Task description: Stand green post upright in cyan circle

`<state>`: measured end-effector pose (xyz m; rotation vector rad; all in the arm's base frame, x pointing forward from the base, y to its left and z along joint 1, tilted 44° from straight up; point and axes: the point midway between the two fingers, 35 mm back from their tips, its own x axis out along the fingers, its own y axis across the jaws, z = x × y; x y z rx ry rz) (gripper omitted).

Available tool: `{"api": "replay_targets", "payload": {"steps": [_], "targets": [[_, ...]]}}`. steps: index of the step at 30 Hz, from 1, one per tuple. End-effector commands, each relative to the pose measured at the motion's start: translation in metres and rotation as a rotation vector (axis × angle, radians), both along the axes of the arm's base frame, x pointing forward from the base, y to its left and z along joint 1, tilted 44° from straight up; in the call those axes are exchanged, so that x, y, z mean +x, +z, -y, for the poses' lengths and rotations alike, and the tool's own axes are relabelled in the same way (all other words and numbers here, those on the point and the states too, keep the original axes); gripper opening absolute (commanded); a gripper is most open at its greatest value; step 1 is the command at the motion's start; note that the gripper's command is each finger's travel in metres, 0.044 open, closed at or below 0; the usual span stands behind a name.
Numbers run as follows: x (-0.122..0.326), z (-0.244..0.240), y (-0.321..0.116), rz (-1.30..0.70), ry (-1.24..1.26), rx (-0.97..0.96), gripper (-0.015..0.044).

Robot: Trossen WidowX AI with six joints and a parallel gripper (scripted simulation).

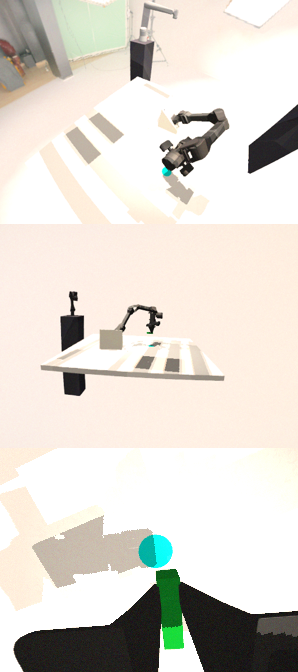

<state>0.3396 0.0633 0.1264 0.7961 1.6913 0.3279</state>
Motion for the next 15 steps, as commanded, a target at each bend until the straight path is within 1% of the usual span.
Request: {"api": "replay_targets", "payload": {"steps": [1, 15], "targets": [[-0.0015, 0.0003, -0.0015, 0.011, -0.003, -0.029, 0.0023], [-0.0038, -0.0026, -0.0106, 0.049, 0.001, -0.110, 0.0023]]}}
